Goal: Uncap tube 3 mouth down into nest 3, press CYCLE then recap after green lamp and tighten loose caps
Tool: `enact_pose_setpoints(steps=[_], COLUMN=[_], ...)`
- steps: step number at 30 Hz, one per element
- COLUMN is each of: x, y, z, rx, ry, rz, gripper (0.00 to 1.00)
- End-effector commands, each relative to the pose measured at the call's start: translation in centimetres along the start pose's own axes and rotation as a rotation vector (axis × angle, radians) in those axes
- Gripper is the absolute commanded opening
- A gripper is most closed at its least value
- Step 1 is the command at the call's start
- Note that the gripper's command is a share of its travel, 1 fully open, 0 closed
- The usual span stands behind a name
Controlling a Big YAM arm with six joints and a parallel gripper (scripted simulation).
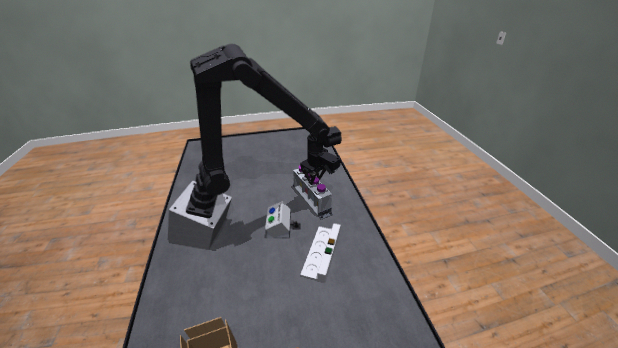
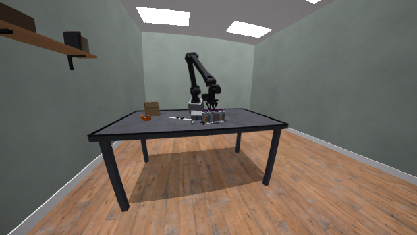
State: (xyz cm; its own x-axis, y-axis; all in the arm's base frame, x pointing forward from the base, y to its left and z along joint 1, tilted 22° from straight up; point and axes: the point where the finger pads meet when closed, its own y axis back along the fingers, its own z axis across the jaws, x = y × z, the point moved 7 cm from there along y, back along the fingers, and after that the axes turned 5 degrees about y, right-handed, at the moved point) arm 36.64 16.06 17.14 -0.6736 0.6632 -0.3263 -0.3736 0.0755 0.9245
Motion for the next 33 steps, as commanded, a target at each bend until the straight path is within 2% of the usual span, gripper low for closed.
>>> enact_pose_setpoints(steps=[1, 3, 11, 12, 26, 27, 33], x=[-0.5, -0.5, -0.4, -0.5, -0.5, -0.3, -0.2], y=[-0.1, 0.0, -0.1, 0.5, 0.5, 0.0, 0.1], z=[-0.3, -0.3, -0.3, 0.6, 0.6, -0.6, -0.6], rx=[-0.008, -0.009, -0.006, -0.020, -0.020, 0.010, 0.011], ry=[-0.260, -0.349, -0.347, -0.330, -0.330, -0.271, 0.030], rz=[-0.017, -0.016, -0.014, -0.012, -0.012, -0.010, -0.007], gripper=[0.49, 0.49, 0.49, 0.00, 0.00, 0.00, 0.00])
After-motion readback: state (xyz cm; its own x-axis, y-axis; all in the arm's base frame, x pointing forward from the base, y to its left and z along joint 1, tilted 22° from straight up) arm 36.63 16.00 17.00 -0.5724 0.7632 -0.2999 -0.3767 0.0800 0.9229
